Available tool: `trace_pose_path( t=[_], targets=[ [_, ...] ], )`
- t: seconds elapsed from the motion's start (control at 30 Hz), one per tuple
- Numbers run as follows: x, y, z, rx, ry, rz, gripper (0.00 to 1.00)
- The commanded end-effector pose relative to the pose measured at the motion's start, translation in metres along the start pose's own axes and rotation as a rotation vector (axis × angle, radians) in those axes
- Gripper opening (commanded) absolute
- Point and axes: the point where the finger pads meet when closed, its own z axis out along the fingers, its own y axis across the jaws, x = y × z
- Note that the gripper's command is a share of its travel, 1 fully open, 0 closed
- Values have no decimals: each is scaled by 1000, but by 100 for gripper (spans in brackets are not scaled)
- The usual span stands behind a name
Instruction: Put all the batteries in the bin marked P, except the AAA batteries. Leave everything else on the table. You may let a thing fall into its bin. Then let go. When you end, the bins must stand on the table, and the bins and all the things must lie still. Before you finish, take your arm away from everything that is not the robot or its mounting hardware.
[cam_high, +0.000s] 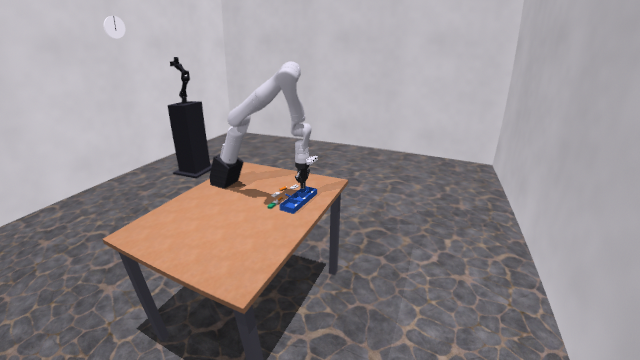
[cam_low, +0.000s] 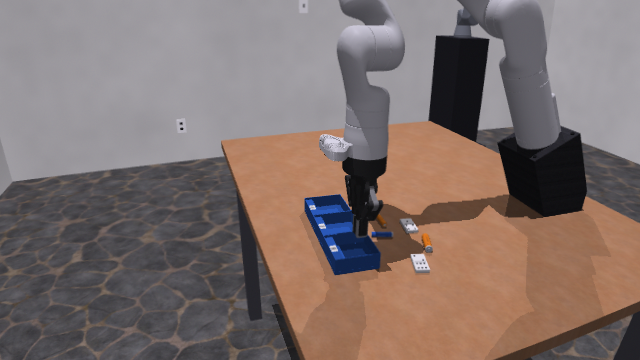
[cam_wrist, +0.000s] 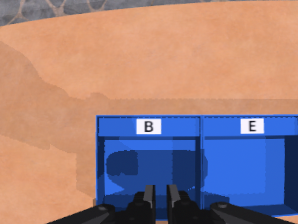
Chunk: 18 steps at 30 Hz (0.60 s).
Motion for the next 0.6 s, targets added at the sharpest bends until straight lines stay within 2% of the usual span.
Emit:
trace_pose_path(
  t=[0.0, 0.07, 0.27, 0.57],
  targets=[
    [-6, -2, 10, 3, -14, -2, 9],
    [-6, -2, 10, 3, -14, -2, 9],
    [-6, -2, 26, 3, -14, -2, 9],
    [-6, -2, 27, 3, -14, -2, 9]
  ],
)
